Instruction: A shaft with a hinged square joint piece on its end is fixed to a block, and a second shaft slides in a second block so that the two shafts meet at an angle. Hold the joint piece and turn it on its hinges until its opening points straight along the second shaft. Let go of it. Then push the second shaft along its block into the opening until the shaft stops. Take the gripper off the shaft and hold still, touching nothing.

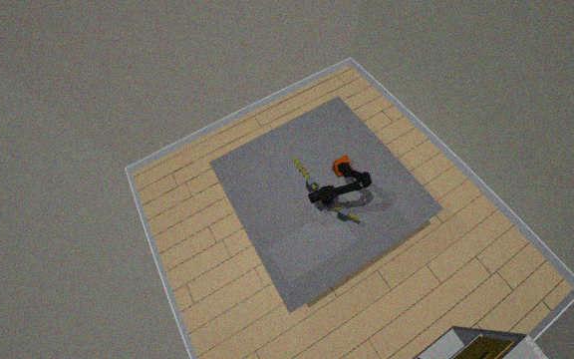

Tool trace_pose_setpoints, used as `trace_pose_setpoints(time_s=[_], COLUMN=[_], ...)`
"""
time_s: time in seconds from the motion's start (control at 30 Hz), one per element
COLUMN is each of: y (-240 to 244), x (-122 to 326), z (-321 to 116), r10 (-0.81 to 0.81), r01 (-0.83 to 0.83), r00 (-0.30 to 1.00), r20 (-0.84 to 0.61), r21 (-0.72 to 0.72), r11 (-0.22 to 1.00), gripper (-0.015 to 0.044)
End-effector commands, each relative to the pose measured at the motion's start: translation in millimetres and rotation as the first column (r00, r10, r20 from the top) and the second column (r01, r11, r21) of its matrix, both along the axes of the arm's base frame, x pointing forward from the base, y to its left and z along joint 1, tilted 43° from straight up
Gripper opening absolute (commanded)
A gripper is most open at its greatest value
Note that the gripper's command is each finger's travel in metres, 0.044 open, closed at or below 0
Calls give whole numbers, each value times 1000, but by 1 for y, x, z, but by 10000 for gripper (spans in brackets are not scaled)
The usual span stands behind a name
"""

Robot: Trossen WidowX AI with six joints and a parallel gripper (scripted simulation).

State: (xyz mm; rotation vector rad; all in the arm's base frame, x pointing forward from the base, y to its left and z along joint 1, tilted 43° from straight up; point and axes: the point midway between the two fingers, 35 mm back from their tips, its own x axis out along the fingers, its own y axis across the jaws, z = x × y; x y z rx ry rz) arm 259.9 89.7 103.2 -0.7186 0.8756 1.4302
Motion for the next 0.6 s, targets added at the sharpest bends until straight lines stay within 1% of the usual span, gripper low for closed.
trace_pose_setpoints(time_s=[0.0,0.07,0.13,0.5,0.57], y=[0,0,0,0,0], x=[0,0,0,0,0], z=[0,0,0,0,0], r10=[0,0,0,0,0], r01=[0,0,0,0,0], r00=[1000,1000,1000,1000,1000], r20=[-1,-1,-1,-1,-1], r21=[0,0,0,0,0], r11=[1000,1000,1000,1000,1000], gripper=[105,147,147,436,440])
